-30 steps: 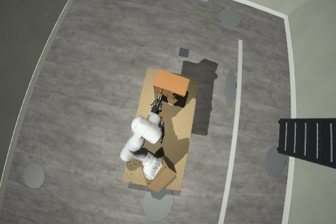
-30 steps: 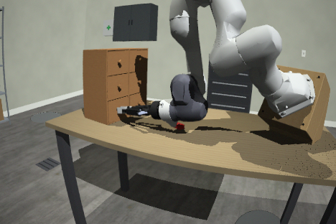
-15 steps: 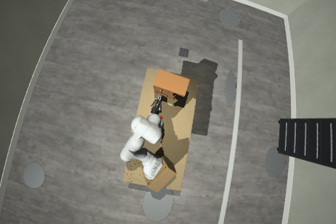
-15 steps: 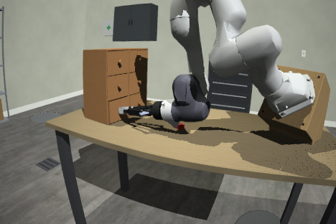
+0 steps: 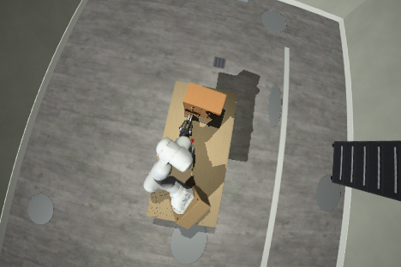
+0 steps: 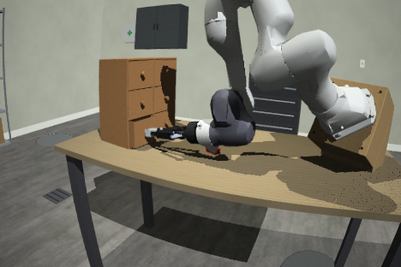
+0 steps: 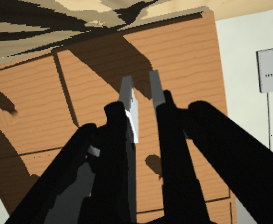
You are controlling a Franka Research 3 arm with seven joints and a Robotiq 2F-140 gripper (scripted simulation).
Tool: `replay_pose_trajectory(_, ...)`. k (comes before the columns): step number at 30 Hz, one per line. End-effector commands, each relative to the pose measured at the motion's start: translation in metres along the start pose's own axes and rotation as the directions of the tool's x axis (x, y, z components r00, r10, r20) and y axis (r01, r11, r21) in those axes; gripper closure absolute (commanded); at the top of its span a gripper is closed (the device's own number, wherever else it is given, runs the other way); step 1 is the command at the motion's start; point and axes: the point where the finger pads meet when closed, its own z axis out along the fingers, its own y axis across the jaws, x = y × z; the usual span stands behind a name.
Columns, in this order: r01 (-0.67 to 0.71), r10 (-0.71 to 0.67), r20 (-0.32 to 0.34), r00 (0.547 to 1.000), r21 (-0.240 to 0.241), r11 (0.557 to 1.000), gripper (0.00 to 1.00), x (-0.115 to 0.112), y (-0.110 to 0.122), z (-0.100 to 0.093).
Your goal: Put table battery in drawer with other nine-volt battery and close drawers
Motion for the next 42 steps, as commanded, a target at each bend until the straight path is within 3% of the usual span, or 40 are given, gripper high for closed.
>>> replay_pose_trajectory(1,0.005,-0.005,0.001,1.000,-0.002,1.000,0.92,0.001,0.000,-0.006)
replay_pose_trajectory(22,0.005,-0.005,0.001,1.000,-0.002,1.000,0.92,0.005,0.000,-0.031)
replay_pose_trajectory(42,0.005,-0.005,0.001,1.000,-0.002,1.000,0.92,0.007,0.000,-0.039)
